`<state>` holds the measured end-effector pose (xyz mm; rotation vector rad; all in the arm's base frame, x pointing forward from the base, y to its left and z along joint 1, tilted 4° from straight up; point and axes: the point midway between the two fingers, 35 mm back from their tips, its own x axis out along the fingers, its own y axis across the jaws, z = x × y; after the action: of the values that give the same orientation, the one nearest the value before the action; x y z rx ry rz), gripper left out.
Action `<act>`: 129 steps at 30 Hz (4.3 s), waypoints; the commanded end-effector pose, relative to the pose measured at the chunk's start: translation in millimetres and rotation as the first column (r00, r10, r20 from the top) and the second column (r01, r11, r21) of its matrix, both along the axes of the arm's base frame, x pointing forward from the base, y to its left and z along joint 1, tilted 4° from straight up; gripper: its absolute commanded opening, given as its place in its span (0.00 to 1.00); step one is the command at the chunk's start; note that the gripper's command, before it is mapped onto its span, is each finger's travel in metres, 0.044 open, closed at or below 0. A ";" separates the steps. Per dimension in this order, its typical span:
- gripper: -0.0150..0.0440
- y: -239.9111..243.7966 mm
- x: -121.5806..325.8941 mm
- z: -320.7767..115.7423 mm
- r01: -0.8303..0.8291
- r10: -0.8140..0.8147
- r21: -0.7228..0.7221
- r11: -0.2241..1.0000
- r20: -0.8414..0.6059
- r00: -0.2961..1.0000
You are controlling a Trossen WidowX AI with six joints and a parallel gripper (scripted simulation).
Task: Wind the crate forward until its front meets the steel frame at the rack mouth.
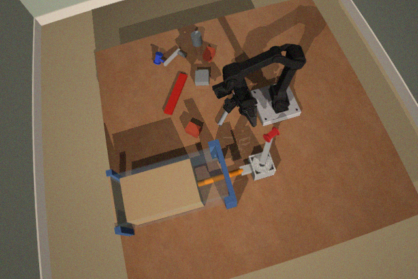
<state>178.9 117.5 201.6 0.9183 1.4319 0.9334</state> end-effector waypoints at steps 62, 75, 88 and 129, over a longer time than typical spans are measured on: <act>1.00 105.6 -37.6 -77.3 -0.228 0.783 -0.945 0.234 0.044 0.620; 1.00 104.6 -36.8 -97.7 -0.228 0.783 -0.945 0.234 0.044 0.620; 1.00 103.9 -36.2 -112.5 -0.228 0.783 -0.945 0.234 0.044 0.620; 0.25 109.4 -32.1 -103.7 -0.279 0.778 -0.940 0.195 -0.025 0.628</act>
<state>145.0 225.3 96.1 -0.7309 1.4805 0.6233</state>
